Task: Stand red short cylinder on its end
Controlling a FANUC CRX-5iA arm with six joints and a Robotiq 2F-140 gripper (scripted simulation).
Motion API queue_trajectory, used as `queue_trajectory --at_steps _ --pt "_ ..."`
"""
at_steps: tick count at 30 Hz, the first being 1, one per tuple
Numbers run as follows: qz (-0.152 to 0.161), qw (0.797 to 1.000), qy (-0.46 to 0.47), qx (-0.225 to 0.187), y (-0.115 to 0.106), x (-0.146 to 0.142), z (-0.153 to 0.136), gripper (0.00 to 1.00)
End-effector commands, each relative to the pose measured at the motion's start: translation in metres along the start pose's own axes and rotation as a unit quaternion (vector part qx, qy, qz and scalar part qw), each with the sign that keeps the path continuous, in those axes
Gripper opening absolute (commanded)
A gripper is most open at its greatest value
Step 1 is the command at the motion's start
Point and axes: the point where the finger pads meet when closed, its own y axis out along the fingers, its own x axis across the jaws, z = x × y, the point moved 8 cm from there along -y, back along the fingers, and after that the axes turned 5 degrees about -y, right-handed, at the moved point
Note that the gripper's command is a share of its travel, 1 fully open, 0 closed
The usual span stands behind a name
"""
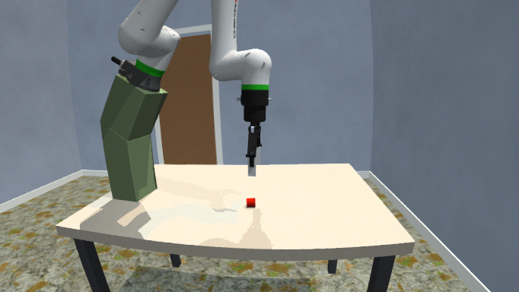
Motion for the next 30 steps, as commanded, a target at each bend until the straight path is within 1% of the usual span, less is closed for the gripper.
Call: queue_trajectory --at_steps 1,3,4,19,24,30 --pt "-0.009 1.000 0.000 0.019 0.001 -0.002 -0.003 1.00" --pt "-0.009 1.000 0.000 0.019 0.001 -0.002 -0.003 1.00" --pt "-0.009 1.000 0.000 0.020 0.000 -0.001 -0.008 1.00" --pt "-0.009 1.000 0.000 0.020 0.000 -0.001 -0.008 1.00" --pt "-0.009 1.000 0.001 0.022 -0.003 0.001 -0.020 1.00" --pt "-0.009 1.000 0.001 0.023 -0.004 0.001 -0.022 1.00"
